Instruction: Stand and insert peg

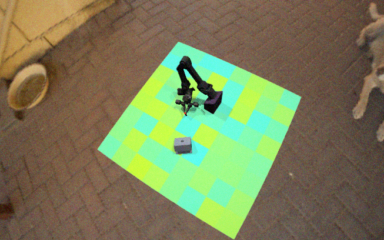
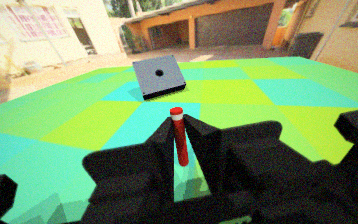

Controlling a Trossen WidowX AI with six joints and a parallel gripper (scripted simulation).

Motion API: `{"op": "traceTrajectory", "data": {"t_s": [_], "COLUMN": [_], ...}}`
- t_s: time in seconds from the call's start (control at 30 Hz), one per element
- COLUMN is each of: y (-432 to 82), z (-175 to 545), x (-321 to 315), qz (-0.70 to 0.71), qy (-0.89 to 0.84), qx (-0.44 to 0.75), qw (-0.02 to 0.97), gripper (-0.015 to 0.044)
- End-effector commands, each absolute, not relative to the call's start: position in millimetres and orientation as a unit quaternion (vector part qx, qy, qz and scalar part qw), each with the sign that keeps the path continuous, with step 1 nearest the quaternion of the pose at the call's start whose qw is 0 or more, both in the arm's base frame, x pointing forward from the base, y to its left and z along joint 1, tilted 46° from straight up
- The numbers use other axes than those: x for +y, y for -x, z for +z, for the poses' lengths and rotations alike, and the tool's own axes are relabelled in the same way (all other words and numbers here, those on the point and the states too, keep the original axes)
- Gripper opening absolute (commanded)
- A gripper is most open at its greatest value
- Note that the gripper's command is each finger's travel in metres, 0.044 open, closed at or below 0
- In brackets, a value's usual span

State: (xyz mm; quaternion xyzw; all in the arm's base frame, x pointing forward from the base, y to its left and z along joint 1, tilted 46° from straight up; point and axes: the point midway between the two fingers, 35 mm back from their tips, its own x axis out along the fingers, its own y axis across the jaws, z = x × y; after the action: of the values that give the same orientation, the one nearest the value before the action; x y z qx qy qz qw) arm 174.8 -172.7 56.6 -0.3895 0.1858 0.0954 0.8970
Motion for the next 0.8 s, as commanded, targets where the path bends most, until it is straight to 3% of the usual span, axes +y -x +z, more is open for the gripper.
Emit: {"op": "traceTrajectory", "data": {"t_s": [0.0,0.77], "y": [-174.7,-170.5], "z": [55.4,54.4], "x": [-174.0,-175.7], "qz": [0.095,0.099], "qy": [0.39,0.384], "qx": [0.186,0.179], "qw": [0.897,0.9], "gripper": [0.005,0.005]}}
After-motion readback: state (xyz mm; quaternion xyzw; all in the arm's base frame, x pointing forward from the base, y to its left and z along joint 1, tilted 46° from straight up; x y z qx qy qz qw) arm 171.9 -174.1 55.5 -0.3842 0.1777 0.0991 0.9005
